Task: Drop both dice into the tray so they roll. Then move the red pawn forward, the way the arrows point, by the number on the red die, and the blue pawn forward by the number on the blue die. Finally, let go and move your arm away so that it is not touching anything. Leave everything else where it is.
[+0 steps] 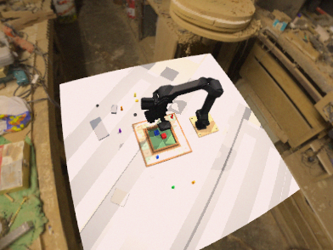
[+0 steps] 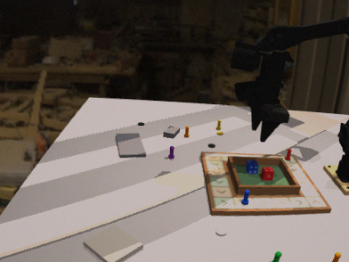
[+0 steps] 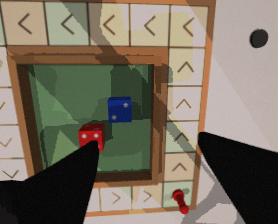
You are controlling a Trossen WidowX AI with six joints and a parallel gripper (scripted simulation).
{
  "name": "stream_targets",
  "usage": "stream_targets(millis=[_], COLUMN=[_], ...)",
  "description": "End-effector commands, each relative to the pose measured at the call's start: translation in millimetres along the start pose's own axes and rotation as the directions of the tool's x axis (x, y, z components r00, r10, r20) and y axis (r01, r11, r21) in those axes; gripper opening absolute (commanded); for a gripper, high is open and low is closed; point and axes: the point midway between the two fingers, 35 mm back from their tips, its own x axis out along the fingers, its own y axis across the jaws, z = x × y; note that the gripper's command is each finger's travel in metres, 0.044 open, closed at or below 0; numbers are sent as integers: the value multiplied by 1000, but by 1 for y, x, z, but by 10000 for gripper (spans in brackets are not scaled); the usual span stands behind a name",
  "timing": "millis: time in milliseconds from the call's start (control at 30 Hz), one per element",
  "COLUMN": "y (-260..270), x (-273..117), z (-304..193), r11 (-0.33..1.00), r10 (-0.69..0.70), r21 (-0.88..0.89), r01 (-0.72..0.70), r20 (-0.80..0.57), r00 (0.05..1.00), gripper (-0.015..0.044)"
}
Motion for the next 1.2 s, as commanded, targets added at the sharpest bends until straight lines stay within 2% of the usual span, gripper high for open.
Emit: stream_targets(millis=[0, 67, 200, 500, 1167], y=[-33, -44, -54, -52, -52], x=[5, 10, 19, 20, 56], z=[-49, -77, -123, -127, -129], r11=[999, 998, 994, 993, 993], r10=[-9, -10, -3, -2, -2], r21=[-35, -65, -113, -116, -116], r01=[8, 6, -6, -7, -7], r20=[-32, -52, -82, -83, -83], r00=[999, 999, 997, 997, 997], gripper=[256, 204, 200, 200, 200])
